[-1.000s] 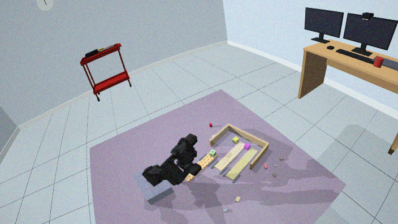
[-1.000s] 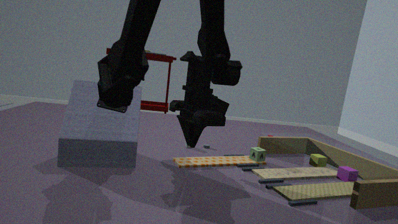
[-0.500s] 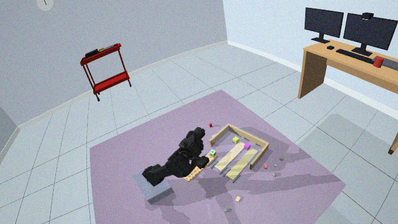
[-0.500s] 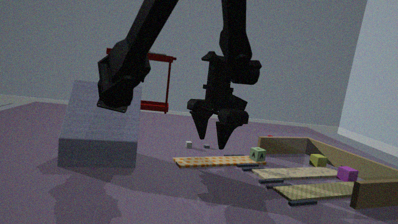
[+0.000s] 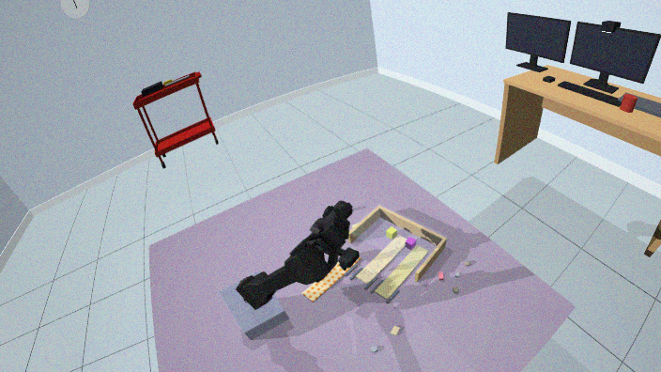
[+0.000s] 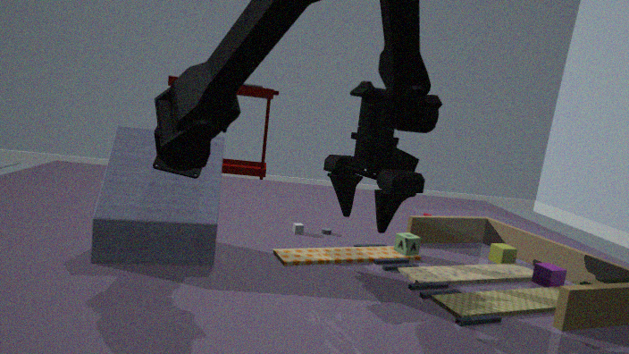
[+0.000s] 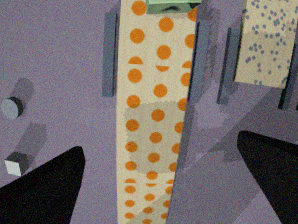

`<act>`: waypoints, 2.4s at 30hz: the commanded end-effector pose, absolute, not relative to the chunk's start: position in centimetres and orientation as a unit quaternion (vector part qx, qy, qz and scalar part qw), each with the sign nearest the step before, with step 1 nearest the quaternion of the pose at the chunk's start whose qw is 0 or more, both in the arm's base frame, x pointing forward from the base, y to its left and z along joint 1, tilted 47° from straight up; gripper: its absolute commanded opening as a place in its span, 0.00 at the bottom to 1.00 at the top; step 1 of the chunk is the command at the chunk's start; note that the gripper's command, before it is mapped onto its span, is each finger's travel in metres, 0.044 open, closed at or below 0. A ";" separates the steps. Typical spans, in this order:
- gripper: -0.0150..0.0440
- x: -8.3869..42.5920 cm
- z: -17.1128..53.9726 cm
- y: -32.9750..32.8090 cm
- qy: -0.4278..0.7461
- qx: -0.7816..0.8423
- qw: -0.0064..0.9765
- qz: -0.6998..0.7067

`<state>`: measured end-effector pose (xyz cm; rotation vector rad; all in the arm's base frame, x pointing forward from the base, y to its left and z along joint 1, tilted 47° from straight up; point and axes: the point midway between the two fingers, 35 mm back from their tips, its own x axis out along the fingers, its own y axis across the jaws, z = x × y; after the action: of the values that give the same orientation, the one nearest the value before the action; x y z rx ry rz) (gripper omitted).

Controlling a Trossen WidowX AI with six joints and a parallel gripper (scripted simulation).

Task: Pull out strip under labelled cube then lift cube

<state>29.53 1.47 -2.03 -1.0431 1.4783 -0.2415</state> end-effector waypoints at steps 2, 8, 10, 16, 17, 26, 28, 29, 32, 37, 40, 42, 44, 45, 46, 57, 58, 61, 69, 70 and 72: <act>1.00 31.3 -2.1 2.2 0.641 -0.454 0.610 -0.103; 1.00 33.2 -2.1 3.0 0.641 -0.453 0.611 -0.103; 1.00 33.9 -2.1 3.3 0.641 -0.453 0.611 -0.103; 1.00 35.8 -2.2 4.2 0.641 -0.453 0.611 -0.103; 1.00 36.1 -2.2 4.3 0.641 -0.453 0.611 -0.103; 0.91 38.2 -2.4 5.1 0.640 -0.453 0.612 -0.103; 0.82 38.3 -2.6 4.9 0.640 -0.453 0.612 -0.103; 0.78 38.3 -2.7 4.8 0.640 -0.453 0.612 -0.103; 0.68 38.4 -3.1 4.5 0.640 -0.453 0.612 -0.103; 0.68 38.6 -3.6 3.9 0.640 -0.453 0.612 -0.103; 0.68 38.6 -4.0 3.6 0.640 -0.453 0.612 -0.103; 0.68 38.7 -4.2 3.4 0.640 -0.453 0.612 -0.103; 0.68 38.7 -4.4 3.1 0.640 -0.453 0.612 -0.103; 0.68 38.8 -4.5 3.0 0.640 -0.453 0.612 -0.103; 0.68 38.8 -4.7 2.9 0.640 -0.453 0.612 -0.103; 0.68 39.0 -5.9 1.6 0.640 -0.453 0.612 -0.104; 0.68 39.0 -6.0 1.5 0.640 -0.454 0.612 -0.104; 0.68 39.0 -6.1 1.3 0.640 -0.454 0.611 -0.104; 0.49 39.1 -6.0 1.5 0.640 -0.450 0.614 -0.104; 0.48 39.1 -6.0 1.5 0.640 -0.450 0.614 -0.104; 0.45 39.1 -6.0 1.5 0.640 -0.450 0.614 -0.104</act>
<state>39.04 1.43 -6.02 -1.0383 1.4760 -0.2401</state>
